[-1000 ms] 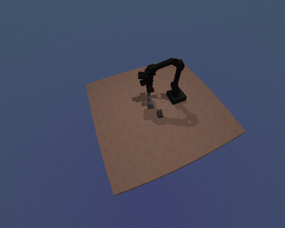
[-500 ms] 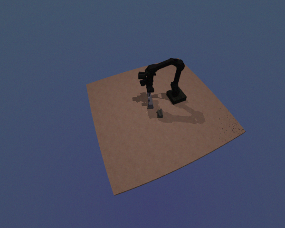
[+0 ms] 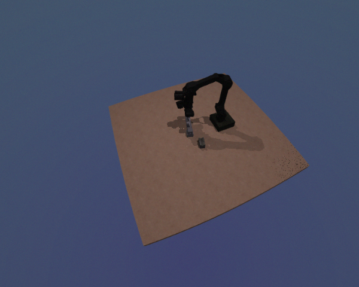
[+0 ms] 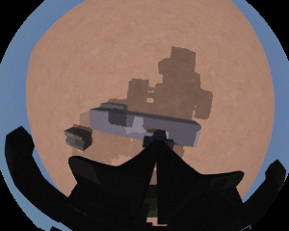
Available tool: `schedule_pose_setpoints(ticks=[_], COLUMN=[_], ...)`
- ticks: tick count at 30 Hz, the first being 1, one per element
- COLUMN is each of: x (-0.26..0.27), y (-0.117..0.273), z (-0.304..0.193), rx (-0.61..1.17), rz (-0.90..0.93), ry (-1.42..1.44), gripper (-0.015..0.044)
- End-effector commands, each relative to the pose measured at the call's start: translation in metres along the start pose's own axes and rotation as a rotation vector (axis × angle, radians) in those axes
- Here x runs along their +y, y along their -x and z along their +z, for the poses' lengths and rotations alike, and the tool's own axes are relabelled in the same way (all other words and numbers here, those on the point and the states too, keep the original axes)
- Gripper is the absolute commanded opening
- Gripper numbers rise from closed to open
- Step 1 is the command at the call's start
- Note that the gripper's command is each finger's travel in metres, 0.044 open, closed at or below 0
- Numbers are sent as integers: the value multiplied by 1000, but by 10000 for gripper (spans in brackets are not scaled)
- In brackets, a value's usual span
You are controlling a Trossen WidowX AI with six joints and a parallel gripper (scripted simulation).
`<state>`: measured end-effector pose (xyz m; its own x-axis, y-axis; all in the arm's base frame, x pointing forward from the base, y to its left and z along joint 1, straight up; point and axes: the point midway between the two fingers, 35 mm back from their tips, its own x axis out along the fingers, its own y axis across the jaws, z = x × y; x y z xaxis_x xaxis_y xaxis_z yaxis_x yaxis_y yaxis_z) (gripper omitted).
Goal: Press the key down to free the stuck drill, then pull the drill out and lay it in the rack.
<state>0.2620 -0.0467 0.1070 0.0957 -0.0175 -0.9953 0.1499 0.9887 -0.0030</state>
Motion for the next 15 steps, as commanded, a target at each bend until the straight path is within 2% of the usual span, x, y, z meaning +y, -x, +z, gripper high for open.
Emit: schedule_pose_setpoints(ticks=[1, 11, 15], x=[-1, -2, -1], y=[-24, -27, -10], z=[-11, -12, -6], rx=[76, 76, 75], rz=[-1, -2, -1], ry=[-1, -1, -1], gripper=[0, 0, 105])
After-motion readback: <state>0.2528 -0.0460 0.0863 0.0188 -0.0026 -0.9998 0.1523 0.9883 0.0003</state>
